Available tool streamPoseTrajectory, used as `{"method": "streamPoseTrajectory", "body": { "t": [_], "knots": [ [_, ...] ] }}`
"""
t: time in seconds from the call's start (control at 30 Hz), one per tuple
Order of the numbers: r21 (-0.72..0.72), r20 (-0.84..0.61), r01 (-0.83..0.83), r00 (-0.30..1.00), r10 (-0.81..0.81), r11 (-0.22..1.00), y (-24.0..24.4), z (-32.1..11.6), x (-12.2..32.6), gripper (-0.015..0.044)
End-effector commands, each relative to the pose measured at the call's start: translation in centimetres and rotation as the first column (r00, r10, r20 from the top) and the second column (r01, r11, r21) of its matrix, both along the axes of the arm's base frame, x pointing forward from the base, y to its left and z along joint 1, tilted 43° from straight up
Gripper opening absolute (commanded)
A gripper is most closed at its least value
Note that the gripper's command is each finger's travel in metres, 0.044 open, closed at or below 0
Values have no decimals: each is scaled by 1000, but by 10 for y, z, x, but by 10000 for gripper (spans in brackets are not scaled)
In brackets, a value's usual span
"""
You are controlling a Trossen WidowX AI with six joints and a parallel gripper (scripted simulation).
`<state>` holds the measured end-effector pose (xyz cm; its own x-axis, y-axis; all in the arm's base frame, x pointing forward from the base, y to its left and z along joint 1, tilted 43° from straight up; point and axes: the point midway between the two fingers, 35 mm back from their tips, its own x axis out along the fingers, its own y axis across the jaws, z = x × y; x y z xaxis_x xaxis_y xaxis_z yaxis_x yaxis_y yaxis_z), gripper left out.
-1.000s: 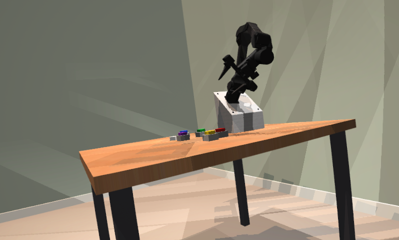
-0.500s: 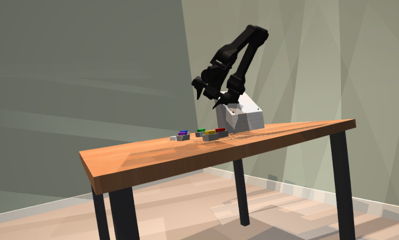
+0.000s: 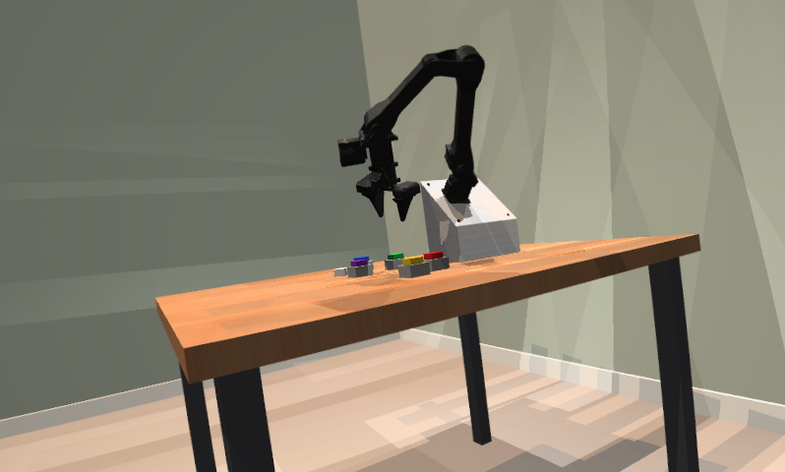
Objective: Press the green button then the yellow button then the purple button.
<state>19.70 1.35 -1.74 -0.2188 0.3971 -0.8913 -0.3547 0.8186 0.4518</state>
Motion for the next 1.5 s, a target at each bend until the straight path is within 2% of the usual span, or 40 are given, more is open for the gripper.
{"method": "streamPoseTrajectory", "body": {
  "t": [0.0,0.1,0.33,0.53,0.8,0.83,1.47],
  "knots": [
    [177,-30,161,987,-158,971,-16,-18,-9,400],
    [272,-33,255,966,-256,928,-25,-27,-12,400],
    [278,-33,261,964,-263,924,-26,-27,-12,400],
    [281,-34,262,964,-263,924,15,-71,-17,242],
    [281,-34,261,964,-263,923,16,-72,-17,33],
    [281,-34,261,964,-263,923,16,-72,-17,20],
    [281,-34,262,964,-263,923,27,-84,-18,20]
  ]
}}
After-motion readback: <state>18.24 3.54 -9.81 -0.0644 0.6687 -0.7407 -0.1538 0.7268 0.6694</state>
